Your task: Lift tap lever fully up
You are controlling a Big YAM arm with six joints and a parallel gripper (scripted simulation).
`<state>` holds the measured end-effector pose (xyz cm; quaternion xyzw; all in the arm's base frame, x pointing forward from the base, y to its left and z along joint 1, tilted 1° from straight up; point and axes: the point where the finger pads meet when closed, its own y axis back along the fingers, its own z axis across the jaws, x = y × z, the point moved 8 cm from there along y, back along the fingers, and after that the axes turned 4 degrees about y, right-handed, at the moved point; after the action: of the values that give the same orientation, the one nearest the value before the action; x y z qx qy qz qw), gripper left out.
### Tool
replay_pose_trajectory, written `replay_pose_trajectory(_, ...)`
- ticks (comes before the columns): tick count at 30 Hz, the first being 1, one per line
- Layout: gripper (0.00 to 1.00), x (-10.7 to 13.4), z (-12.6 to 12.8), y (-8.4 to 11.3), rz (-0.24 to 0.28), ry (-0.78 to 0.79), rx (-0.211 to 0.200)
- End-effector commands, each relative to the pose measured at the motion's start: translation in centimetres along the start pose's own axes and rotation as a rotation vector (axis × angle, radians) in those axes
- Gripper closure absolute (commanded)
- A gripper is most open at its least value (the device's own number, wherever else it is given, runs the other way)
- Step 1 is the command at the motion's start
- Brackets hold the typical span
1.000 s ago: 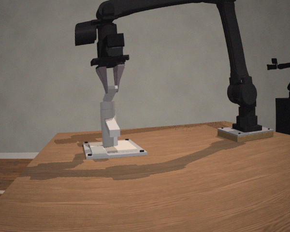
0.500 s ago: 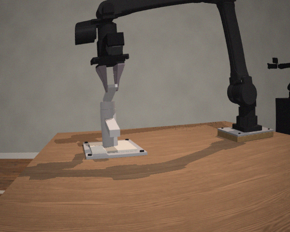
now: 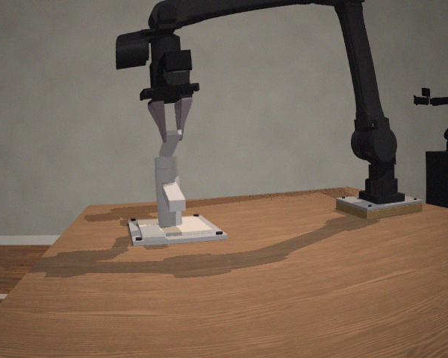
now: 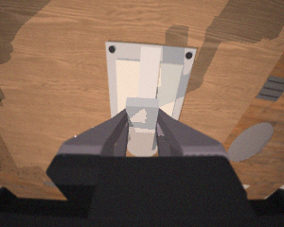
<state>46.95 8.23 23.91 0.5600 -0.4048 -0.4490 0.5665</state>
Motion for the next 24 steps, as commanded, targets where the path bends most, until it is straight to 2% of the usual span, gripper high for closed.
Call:
replay_pose_trajectory(1, 1.0, 2.65, 0.01, 6.26, 0.039, -0.031, 0.114)
replay_pose_trajectory(24, 1.0, 2.93, 0.07, 6.47, 0.039, -0.031, 0.114)
